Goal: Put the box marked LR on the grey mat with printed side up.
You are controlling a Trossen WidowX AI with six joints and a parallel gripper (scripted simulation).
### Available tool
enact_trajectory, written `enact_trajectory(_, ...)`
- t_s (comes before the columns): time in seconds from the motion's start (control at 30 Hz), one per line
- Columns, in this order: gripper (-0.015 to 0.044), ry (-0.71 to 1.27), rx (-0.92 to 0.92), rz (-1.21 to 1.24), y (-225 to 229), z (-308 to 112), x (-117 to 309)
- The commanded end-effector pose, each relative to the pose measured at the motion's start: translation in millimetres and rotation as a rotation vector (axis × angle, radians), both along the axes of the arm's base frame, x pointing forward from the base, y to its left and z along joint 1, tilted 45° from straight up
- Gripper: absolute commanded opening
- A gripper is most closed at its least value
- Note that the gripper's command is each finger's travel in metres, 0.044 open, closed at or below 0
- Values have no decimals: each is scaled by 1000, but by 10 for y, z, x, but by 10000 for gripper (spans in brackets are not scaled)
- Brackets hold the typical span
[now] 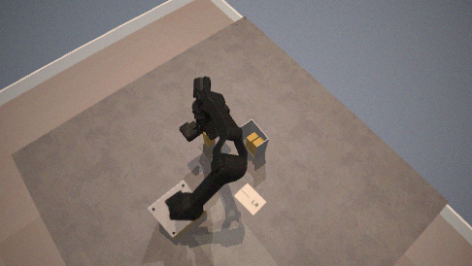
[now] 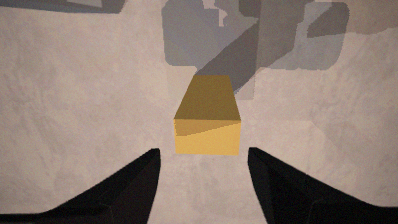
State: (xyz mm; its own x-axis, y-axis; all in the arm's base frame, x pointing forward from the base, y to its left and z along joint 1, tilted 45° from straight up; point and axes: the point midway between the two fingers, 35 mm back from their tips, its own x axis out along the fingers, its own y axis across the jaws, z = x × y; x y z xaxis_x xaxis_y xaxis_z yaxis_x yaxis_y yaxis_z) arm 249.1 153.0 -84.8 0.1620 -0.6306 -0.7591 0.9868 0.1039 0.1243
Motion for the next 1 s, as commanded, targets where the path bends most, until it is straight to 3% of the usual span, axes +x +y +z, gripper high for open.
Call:
enact_trajectory(0.0,237,-80,69,81,90,144,-53)
enact_trajectory(0.43,237,-62,58,62,91,126,-47)
enact_trajectory(0.73,0,90,3,233,110,108,-39)
enact_trajectory(0.97,0,235,-46,391,127,91,-33)
